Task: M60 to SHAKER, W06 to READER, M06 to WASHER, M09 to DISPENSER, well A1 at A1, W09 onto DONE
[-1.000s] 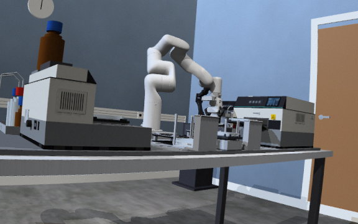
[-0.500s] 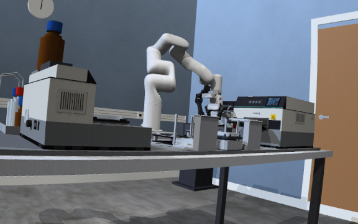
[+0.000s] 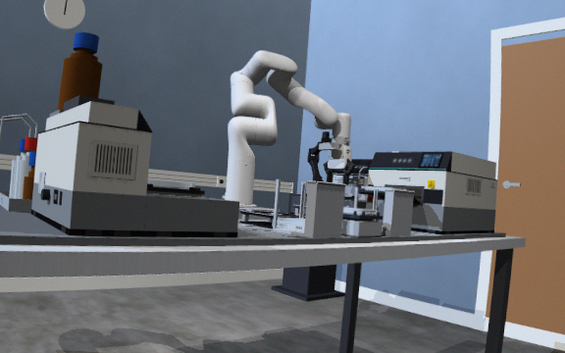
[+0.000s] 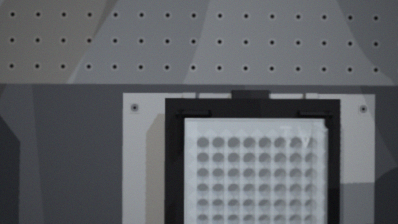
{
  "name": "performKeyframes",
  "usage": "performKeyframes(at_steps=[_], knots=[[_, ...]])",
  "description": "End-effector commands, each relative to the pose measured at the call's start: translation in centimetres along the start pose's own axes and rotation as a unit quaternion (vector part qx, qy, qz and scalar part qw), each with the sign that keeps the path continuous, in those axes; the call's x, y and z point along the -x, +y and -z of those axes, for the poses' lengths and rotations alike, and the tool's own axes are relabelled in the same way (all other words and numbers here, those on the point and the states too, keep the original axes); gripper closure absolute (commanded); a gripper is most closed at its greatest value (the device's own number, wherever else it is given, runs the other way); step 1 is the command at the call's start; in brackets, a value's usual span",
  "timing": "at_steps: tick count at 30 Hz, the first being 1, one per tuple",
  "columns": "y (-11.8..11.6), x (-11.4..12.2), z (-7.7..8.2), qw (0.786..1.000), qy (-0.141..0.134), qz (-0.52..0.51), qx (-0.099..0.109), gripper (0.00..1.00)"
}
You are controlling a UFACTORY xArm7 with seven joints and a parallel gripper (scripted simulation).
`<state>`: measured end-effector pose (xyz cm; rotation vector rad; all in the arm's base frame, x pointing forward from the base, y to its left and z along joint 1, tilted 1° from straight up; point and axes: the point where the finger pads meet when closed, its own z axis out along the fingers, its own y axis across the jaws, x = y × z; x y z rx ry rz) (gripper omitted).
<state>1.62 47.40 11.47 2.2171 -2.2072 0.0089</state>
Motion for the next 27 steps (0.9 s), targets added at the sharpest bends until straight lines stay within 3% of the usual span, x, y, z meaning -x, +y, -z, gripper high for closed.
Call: performKeyframes(at_steps=[1,27], knots=[[0.0,0.1,0.6,1.000,-0.002,0.000,0.000,0.00],[0.0,0.1,3.7,1.000,-0.002,0.000,0.000,0.00]])
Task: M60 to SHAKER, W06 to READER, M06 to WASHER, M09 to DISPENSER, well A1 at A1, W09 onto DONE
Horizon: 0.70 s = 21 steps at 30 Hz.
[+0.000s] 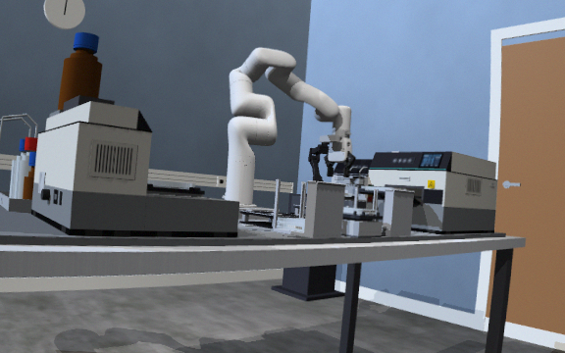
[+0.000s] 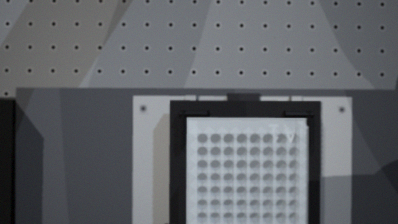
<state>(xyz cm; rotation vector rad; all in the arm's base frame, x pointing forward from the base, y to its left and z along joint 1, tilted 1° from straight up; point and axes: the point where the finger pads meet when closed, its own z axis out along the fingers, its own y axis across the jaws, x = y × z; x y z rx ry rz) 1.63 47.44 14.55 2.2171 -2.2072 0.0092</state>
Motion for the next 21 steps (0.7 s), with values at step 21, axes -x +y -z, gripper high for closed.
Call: performKeyframes(at_steps=[21], knots=[[0.0,0.1,3.2,1.000,-0.002,0.000,0.000,0.00]])
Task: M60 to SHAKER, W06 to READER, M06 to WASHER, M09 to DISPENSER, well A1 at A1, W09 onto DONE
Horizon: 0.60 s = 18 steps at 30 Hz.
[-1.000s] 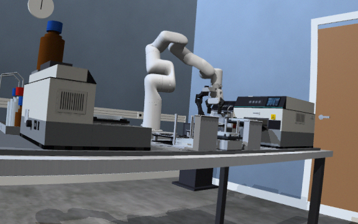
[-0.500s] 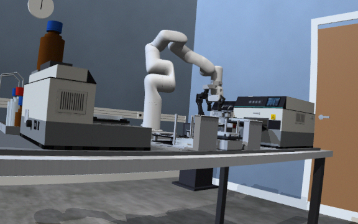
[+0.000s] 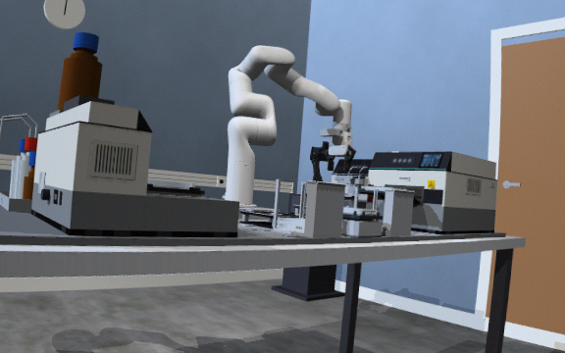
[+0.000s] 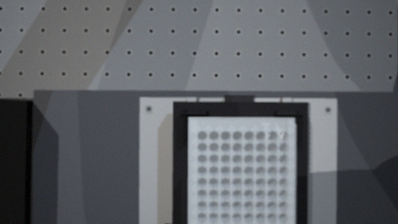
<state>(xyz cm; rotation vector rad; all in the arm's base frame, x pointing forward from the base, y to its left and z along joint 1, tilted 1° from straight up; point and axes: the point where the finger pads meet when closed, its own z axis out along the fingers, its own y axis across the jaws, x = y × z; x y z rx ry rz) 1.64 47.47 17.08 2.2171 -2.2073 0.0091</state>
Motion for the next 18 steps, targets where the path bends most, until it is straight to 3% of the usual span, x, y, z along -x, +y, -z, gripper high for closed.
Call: performKeyframes(at_steps=[1,15,18], knots=[[-0.02,0.09,0.77,1.000,-0.002,0.000,0.000,0.00],[-0.02,0.08,1.22,1.000,-0.002,0.000,0.000,0.00],[-0.05,-0.90,1.23,1.000,-0.002,0.000,0.000,0.00]])
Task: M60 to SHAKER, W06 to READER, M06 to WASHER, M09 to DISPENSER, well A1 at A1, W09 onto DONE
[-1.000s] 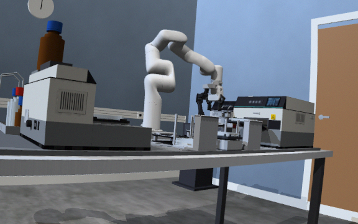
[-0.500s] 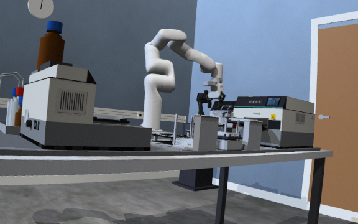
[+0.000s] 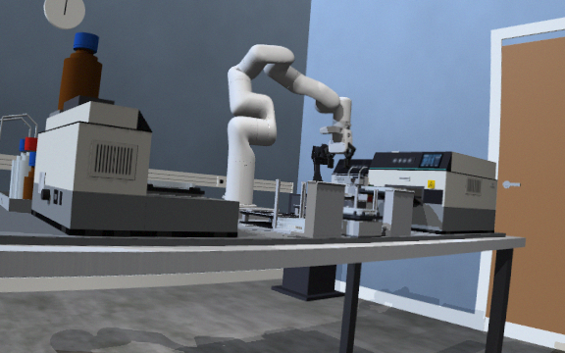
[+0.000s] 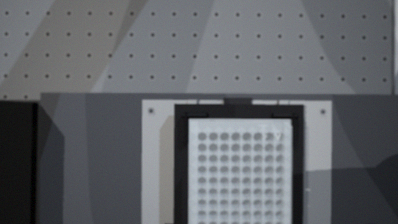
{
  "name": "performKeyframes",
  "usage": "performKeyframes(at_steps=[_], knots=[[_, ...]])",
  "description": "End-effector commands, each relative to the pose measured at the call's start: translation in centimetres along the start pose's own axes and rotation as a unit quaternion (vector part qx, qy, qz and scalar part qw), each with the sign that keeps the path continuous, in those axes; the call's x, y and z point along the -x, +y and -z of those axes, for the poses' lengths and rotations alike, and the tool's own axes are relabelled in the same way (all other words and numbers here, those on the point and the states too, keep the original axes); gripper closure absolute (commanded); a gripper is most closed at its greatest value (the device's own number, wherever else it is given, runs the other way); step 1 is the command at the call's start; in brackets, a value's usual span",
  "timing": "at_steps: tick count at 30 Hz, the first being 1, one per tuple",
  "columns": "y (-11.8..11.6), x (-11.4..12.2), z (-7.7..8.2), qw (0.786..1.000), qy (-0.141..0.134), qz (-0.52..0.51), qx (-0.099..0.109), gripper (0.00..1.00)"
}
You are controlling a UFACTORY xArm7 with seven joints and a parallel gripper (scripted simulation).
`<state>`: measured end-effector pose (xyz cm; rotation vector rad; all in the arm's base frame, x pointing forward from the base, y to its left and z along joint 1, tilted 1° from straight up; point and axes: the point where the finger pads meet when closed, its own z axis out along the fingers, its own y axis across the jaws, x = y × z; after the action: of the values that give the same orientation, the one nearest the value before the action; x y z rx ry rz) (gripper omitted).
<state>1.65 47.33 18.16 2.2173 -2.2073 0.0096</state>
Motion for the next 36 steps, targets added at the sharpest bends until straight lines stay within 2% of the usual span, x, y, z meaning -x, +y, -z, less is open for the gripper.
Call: performKeyframes(at_steps=[1,4,15,21,36], knots=[[-0.1,-1.1,0.1,1.000,-0.002,0.000,0.000,0.00],[-0.1,-1.4,0.1,1.000,-0.002,0.000,0.000,0.00],[-0.2,-5.1,0.1,1.000,-0.002,0.000,0.000,0.00],[-0.2,-5.6,0.1,1.000,-0.002,0.000,0.000,0.00],[-0.3,-10.6,0.1,1.000,-0.002,0.000,0.000,0.00]])
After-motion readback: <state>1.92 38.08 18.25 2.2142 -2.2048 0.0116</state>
